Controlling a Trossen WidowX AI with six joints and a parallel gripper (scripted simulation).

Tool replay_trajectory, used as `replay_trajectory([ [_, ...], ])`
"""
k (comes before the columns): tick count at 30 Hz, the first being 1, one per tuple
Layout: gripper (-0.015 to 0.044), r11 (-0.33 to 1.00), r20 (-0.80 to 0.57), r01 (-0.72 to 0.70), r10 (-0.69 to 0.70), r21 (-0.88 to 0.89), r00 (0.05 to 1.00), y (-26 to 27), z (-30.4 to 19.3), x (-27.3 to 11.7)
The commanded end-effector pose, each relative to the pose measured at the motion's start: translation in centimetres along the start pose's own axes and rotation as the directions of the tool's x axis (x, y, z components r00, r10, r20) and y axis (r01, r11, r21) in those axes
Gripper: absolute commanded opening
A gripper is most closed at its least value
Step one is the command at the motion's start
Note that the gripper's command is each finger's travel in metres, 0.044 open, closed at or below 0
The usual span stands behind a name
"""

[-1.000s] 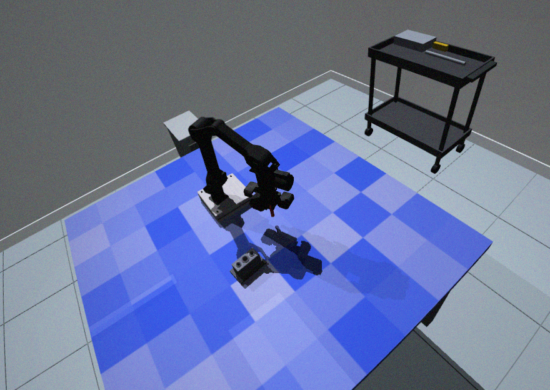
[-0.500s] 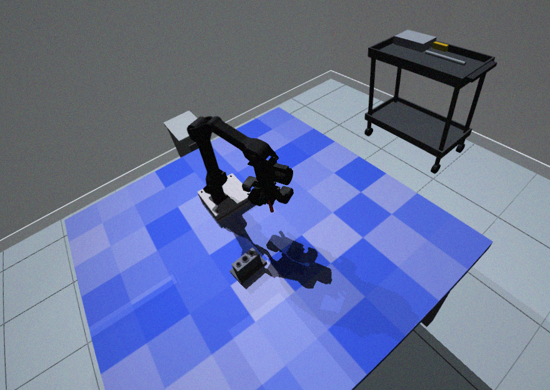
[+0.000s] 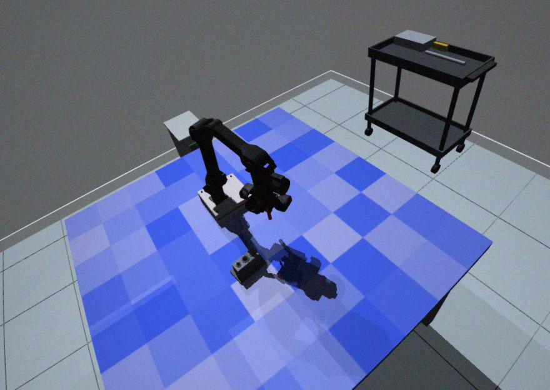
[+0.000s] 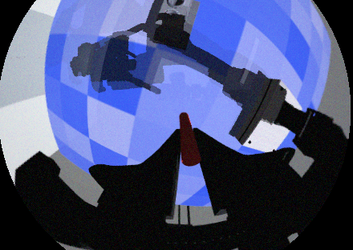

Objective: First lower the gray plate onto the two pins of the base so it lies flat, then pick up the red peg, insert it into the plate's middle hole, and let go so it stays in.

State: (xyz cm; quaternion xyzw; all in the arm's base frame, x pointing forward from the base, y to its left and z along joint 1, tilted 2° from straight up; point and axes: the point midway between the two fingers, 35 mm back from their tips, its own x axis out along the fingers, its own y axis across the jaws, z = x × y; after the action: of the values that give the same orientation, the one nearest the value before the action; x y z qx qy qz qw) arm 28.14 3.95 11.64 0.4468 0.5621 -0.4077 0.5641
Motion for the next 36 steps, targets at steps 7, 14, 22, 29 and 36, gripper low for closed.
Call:
replay_trajectory([
  [7, 0.0, 1.0, 0.004, 0.002, -0.002, -0.007, 1.0, 0.7, 3.0, 0.1],
  [14, 0.0, 1.0, 0.006, 0.002, -0.002, -0.006, 1.0, 1.0, 5.0, 0.0],
  [22, 0.0, 1.0, 0.007, 0.002, -0.002, -0.006, 1.0, 1.1, 7.4, -0.1],
  [29, 0.0, 1.0, 0.009, 0.002, -0.002, -0.005, 1.0, 1.0, 9.5, -0.1],
  [36, 0.0, 1.0, 0.01, 0.002, -0.002, -0.004, 1.0, 0.8, 11.7, -0.1],
])
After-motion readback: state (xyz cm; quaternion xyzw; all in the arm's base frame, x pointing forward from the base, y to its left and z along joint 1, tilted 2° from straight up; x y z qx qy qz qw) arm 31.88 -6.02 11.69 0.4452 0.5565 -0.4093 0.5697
